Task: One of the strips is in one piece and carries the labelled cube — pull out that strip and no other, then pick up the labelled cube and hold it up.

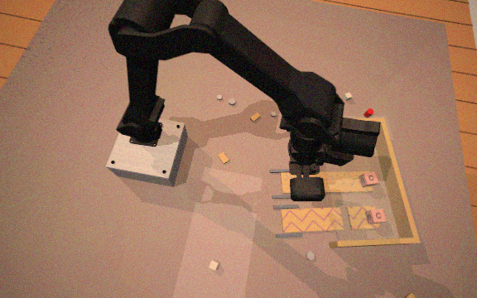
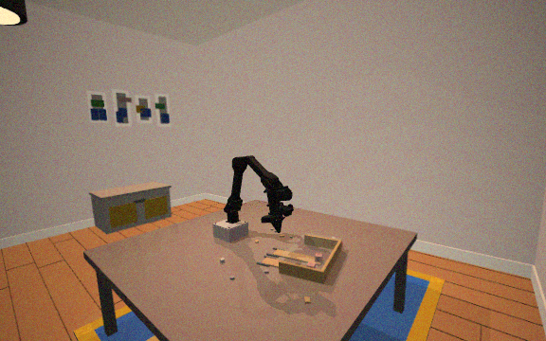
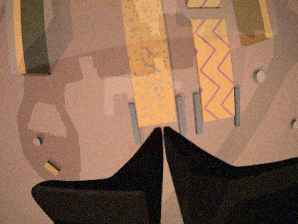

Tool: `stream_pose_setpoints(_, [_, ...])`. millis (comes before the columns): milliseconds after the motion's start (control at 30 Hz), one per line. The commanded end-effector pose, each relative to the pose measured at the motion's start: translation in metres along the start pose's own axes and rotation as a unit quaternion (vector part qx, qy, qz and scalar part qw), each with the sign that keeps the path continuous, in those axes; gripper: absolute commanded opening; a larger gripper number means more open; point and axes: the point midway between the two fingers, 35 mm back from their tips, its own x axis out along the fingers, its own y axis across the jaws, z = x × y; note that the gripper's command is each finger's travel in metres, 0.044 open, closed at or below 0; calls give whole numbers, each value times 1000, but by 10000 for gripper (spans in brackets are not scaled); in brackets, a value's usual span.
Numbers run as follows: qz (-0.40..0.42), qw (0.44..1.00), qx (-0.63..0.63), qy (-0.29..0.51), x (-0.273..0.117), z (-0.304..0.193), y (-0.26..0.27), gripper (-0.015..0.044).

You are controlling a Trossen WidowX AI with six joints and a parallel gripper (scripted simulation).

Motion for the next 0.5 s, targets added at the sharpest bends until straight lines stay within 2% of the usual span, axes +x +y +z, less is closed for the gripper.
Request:
stream_pose_setpoints(0, [23,996,-24,82,26,1,-2,0])
stream_pose_setpoints(467, [28,995,-28,95,42,0,-2,0])
